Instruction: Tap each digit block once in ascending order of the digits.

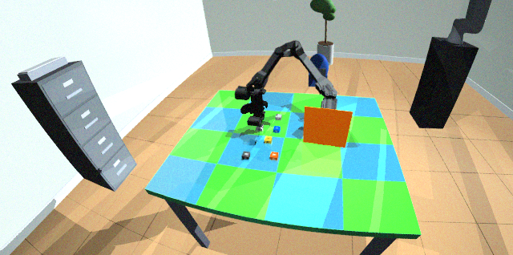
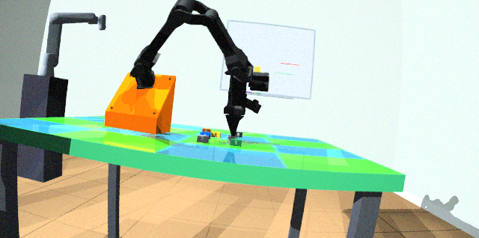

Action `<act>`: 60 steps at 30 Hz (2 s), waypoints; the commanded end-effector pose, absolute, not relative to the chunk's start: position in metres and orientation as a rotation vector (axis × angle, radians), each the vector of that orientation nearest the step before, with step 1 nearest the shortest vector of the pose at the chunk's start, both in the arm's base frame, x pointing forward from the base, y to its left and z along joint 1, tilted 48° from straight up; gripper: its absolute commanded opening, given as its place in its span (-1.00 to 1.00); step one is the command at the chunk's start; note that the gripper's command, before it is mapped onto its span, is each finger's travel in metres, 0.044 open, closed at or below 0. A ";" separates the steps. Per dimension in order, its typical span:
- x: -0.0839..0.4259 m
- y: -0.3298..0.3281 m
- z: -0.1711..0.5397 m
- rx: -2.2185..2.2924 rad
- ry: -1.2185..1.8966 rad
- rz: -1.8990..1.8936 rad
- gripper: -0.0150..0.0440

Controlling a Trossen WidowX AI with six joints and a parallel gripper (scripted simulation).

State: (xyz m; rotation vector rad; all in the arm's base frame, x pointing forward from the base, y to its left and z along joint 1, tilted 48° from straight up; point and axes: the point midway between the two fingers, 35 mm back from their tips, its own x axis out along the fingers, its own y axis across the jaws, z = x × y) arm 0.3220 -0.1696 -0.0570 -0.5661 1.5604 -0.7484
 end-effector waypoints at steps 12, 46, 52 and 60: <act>0.334 -0.099 0.005 -0.567 1.570 -0.744 -0.42; 0.234 -0.001 -0.179 -0.563 1.573 -0.739 -0.42; 0.234 -0.006 -0.183 -0.563 1.573 -0.739 -0.42; 0.232 -0.015 -0.192 -0.563 1.573 -0.739 -0.42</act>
